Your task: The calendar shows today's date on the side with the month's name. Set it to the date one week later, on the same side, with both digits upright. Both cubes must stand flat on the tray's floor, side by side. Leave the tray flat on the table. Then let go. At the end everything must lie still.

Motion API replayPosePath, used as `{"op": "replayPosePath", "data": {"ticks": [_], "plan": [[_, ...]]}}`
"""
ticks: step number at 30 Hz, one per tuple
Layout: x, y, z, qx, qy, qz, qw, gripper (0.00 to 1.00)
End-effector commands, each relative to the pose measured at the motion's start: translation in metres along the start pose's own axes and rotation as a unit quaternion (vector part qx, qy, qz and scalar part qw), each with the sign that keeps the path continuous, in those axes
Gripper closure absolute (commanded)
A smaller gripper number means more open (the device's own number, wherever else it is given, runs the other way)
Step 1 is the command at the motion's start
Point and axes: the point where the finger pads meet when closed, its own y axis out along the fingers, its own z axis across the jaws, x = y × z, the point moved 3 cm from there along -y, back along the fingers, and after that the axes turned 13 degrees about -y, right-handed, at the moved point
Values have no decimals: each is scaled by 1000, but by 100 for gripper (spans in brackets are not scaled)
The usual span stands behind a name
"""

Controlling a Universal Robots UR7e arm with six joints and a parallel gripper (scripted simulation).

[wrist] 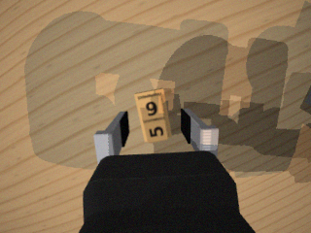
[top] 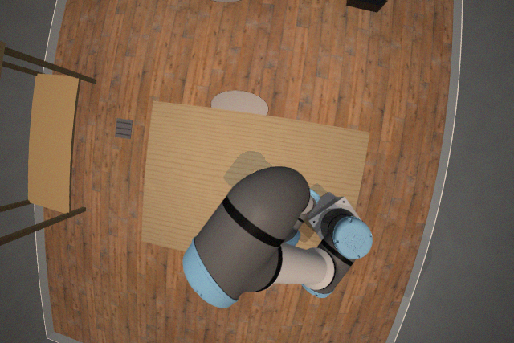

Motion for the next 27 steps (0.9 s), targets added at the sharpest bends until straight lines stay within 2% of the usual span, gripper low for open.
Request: {"op": "replayPosePath", "data": {"ticks": [1, 21, 22, 27], "plan": [[1, 1, -3, -1, -37, 0, 999, 0], [2, 2, -5, -2, -75, 1, 997, 0], [2, 2, -5, -2, -75, 1, 997, 13], [2, 2, -5, -2, -74, 1, 997, 13]]}}
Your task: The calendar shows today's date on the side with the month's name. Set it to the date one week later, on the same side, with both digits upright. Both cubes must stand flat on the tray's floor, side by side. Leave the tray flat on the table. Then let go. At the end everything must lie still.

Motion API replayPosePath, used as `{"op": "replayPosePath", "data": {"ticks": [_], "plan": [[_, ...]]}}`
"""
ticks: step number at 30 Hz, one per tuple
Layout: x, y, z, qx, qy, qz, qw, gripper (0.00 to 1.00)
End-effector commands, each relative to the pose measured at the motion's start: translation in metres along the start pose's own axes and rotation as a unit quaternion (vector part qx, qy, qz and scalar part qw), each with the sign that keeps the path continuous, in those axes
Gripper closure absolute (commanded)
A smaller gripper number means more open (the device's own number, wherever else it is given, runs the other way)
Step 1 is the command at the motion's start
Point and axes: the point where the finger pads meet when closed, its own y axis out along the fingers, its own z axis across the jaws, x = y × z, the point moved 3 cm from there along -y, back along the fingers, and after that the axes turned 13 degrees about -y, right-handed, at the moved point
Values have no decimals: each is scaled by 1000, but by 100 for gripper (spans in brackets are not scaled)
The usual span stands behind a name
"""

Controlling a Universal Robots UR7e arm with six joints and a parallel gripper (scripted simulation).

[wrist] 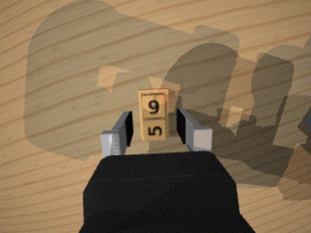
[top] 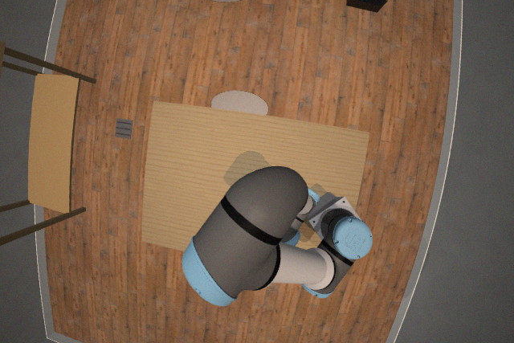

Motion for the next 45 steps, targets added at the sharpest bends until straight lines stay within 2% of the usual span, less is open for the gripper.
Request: {"op": "replayPosePath", "data": {"ticks": [1, 45], "plan": [[0, 0, -1, -1, -1, 1, 1000, 13], [-1, 6, -2, -2, -1, 1, 1000, 13]]}}
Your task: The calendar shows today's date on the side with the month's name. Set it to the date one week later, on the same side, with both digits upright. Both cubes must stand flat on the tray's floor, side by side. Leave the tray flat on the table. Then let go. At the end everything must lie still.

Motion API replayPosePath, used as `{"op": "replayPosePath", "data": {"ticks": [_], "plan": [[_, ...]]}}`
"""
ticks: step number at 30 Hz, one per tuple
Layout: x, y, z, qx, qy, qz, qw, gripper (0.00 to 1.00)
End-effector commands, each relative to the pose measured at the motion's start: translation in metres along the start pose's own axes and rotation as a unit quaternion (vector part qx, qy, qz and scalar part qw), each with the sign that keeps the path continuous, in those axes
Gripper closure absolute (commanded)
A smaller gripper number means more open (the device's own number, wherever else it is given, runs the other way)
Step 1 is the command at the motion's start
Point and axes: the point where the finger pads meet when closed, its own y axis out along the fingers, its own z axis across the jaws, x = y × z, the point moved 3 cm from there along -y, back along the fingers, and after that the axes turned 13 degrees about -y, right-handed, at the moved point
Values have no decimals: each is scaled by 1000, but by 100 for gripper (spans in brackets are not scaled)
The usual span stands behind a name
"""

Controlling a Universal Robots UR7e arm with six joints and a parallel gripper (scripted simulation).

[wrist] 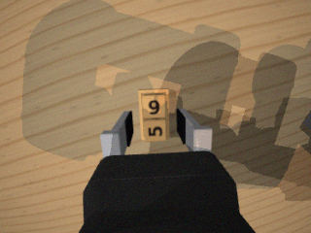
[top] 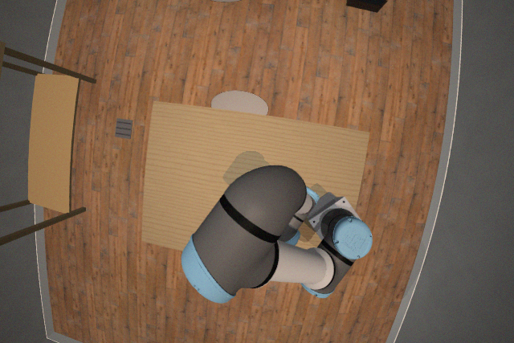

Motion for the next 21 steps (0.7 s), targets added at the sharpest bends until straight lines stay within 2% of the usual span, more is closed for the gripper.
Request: {"op": "replayPosePath", "data": {"ticks": [1, 21], "plan": [[-1, 4, -1, -2, 1, 1, 1000, 13], [-2, 30, 0, -2, 1, 1, 1000, 13]]}}
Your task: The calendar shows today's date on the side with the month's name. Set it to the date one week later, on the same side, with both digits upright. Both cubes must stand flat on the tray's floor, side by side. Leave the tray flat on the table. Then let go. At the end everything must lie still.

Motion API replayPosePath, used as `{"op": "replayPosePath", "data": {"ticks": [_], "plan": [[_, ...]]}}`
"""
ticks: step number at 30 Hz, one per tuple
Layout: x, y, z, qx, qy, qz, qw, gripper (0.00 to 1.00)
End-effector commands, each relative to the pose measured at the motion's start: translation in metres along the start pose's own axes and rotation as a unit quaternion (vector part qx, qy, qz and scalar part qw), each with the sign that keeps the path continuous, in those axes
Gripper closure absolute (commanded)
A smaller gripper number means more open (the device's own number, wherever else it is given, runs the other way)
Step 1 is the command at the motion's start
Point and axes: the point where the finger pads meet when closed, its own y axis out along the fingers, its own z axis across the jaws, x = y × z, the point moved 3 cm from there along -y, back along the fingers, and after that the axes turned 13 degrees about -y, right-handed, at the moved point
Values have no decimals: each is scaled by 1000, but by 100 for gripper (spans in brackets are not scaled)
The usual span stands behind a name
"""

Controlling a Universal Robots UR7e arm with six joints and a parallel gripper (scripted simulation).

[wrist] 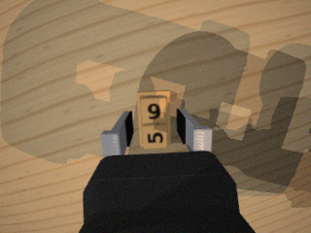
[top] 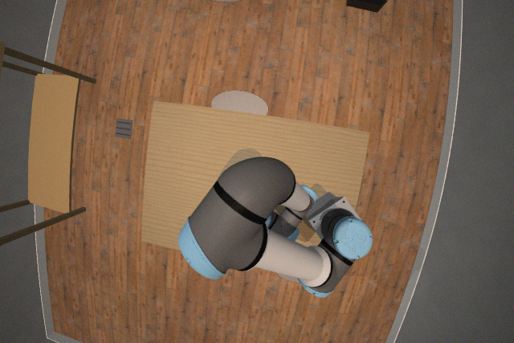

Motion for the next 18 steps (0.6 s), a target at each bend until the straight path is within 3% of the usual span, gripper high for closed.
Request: {"op": "replayPosePath", "data": {"ticks": [1, 18], "plan": [[-2, 10, -1, -2, 1, 1, 1000, 13], [-2, 28, -1, -2, 1, 1, 1000, 13]]}}
